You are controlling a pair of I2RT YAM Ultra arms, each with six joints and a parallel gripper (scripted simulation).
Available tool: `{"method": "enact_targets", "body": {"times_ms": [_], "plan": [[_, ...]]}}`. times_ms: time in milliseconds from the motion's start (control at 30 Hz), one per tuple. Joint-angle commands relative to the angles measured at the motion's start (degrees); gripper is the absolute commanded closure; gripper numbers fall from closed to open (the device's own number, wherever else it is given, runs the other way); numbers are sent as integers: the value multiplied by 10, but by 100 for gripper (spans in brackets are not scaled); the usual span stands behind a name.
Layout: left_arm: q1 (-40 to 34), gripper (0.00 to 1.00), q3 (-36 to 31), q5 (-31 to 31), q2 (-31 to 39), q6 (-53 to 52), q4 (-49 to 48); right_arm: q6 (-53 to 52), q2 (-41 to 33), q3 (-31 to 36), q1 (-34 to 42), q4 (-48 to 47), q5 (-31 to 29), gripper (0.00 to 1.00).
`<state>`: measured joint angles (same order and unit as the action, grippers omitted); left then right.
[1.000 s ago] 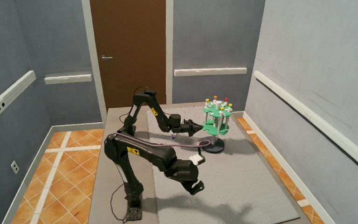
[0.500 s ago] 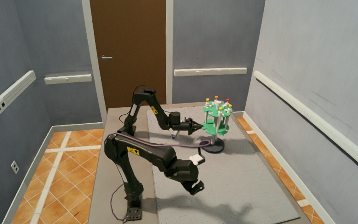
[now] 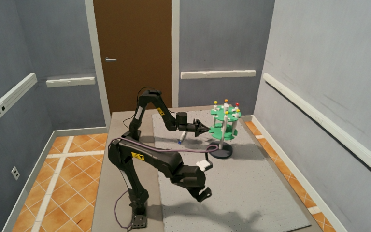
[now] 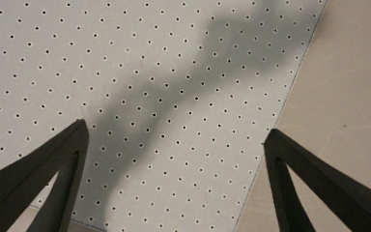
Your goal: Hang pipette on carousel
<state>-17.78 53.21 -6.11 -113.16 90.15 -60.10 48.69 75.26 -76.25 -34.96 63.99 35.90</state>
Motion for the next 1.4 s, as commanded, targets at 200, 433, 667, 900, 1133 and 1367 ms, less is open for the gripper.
{"method": "enact_targets", "body": {"times_ms": [200,433,667,900,1133,1367], "plan": [[51,100,3,109,-2,-5,5,4,2,-6,-7,-8,12,0],[66,100,7,152,0,-2,-1,4,2,-6,-7,-8,12,0],[66,51,7,152,0,-2,-2,4,2,-6,-7,-8,12,0],[66,51,7,152,0,-2,-2,4,2,-6,-7,-8,12,0],[66,51,7,152,0,-2,-2,4,2,-6,-7,-8,12,0],[76,51,-50,161,37,-5,-26,4,2,-6,-7,-8,12,0]]}}
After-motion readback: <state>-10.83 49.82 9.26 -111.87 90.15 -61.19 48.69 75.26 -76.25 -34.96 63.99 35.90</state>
